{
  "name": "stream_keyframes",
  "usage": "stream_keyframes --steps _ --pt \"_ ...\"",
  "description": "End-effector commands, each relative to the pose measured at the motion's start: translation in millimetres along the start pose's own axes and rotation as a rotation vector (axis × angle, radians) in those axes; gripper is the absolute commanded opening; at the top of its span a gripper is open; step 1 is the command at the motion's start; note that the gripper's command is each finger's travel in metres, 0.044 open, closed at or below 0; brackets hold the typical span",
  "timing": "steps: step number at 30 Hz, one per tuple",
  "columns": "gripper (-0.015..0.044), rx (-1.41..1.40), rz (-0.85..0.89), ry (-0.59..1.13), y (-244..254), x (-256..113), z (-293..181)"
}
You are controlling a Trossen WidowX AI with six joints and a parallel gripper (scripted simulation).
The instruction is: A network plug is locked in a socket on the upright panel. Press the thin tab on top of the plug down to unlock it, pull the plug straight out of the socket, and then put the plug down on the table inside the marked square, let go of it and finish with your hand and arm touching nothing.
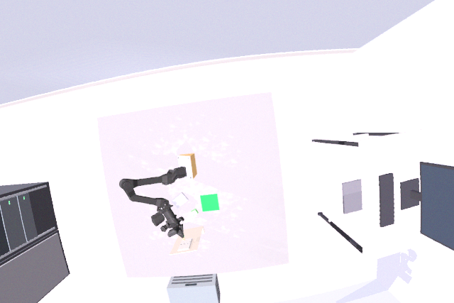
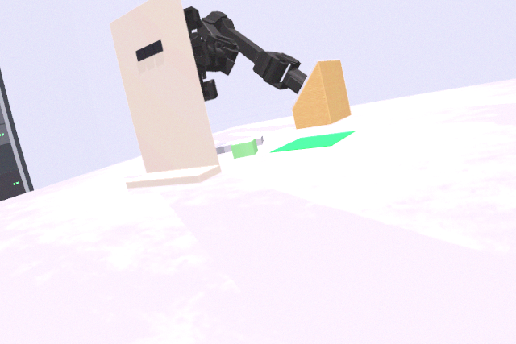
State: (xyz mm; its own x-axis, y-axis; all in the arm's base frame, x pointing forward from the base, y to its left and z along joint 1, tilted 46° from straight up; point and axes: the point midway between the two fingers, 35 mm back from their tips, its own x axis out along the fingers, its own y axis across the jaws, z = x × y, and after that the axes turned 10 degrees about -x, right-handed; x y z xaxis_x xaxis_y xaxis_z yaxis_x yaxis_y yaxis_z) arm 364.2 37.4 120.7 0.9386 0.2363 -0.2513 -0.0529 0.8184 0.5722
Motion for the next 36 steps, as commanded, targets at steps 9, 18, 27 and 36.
stream_keyframes --steps 9,18,27,36 --pt "0.0000 0.001 0.002 0.003 0.4 -6.7 -1.7" --pt "0.0000 0.001 0.002 0.003 0.5 -10.8 -2.5" --pt "0.0000 0.001 0.002 0.003 0.6 -14.7 -3.2" --pt "0.0000 0.001 0.002 0.004 0.7 -18.6 -3.9"
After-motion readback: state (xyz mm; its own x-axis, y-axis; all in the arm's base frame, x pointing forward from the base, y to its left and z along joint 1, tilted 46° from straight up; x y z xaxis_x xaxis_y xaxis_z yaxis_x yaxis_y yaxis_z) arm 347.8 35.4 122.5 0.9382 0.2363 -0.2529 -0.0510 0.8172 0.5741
